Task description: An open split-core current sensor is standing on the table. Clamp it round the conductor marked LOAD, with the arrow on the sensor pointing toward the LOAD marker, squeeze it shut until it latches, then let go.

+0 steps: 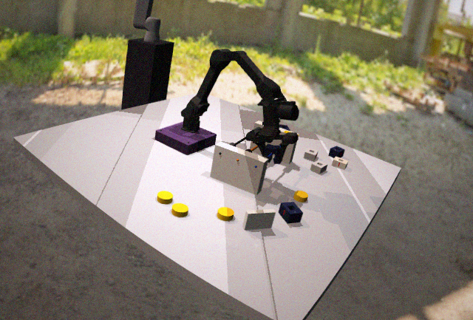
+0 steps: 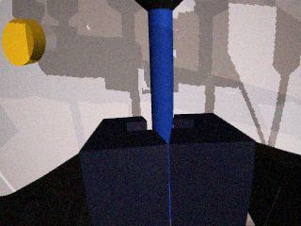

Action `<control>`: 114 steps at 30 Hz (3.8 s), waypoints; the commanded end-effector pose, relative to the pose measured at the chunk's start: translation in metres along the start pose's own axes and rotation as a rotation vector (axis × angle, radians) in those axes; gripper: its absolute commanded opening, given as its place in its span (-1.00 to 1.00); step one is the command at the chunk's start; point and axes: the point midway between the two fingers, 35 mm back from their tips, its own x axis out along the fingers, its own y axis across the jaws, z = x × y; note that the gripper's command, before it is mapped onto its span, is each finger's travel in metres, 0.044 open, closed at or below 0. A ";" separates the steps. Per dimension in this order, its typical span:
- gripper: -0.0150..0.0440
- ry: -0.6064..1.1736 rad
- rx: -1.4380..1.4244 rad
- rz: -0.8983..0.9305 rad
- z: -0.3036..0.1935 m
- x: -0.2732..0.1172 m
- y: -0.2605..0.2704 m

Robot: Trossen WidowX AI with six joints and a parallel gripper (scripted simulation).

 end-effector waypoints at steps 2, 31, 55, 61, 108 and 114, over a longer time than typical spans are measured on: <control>-0.49 0.005 -0.004 0.017 -0.002 -0.001 0.004; -0.49 0.006 -0.001 -0.141 -0.002 -0.001 0.003; 0.36 0.010 -0.007 -0.152 -0.003 0.001 0.001; 0.36 0.010 -0.007 -0.152 -0.003 0.001 0.001; 1.00 -0.006 0.001 -0.063 0.003 -0.058 0.005; 1.00 -0.019 0.006 -0.001 0.006 -0.099 0.002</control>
